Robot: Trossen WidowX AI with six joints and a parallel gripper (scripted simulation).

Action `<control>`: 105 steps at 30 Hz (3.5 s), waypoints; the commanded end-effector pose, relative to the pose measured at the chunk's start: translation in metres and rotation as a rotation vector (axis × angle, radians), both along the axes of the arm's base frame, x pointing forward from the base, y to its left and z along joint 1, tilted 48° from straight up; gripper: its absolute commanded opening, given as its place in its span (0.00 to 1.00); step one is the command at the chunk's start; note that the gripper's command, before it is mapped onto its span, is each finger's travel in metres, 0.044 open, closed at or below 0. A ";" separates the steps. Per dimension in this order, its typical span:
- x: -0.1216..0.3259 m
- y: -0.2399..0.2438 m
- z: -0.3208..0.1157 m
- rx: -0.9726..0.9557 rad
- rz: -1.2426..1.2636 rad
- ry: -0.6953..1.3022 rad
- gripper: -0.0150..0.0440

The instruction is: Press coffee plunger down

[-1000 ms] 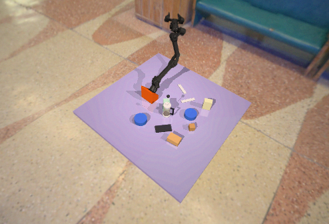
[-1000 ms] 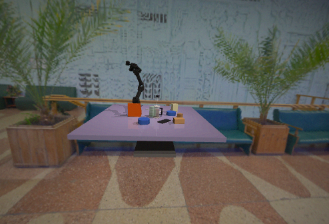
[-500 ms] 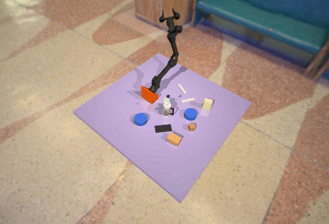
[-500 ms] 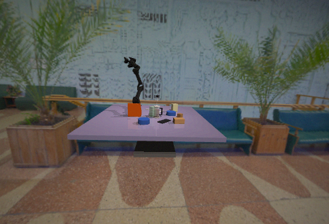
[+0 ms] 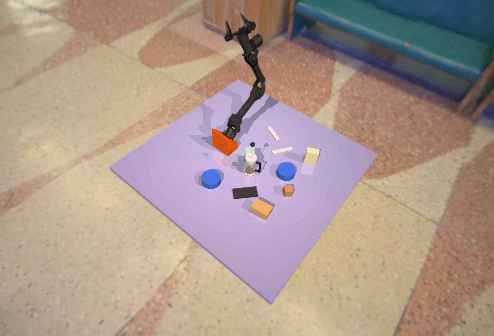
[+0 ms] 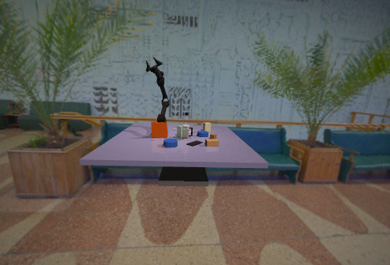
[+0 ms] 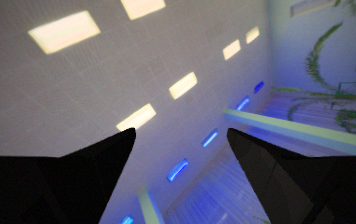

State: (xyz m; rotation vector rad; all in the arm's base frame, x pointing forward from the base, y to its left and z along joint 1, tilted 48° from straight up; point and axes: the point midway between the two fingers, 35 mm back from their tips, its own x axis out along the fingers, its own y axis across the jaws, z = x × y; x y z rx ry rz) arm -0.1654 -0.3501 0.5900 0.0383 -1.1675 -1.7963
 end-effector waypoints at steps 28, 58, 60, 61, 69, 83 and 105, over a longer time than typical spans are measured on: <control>0.276 -0.018 -0.400 1.185 1.467 0.624 1.00; 0.356 0.140 -0.489 1.068 2.140 0.599 1.00; 0.359 0.140 -0.491 1.069 2.139 0.599 1.00; 0.360 0.140 -0.492 1.069 2.139 0.600 1.00; 0.371 0.142 -0.498 1.068 2.139 0.601 1.00; 0.386 0.146 -0.506 1.061 2.142 0.597 0.96; 0.387 0.146 -0.506 1.062 2.142 0.598 0.46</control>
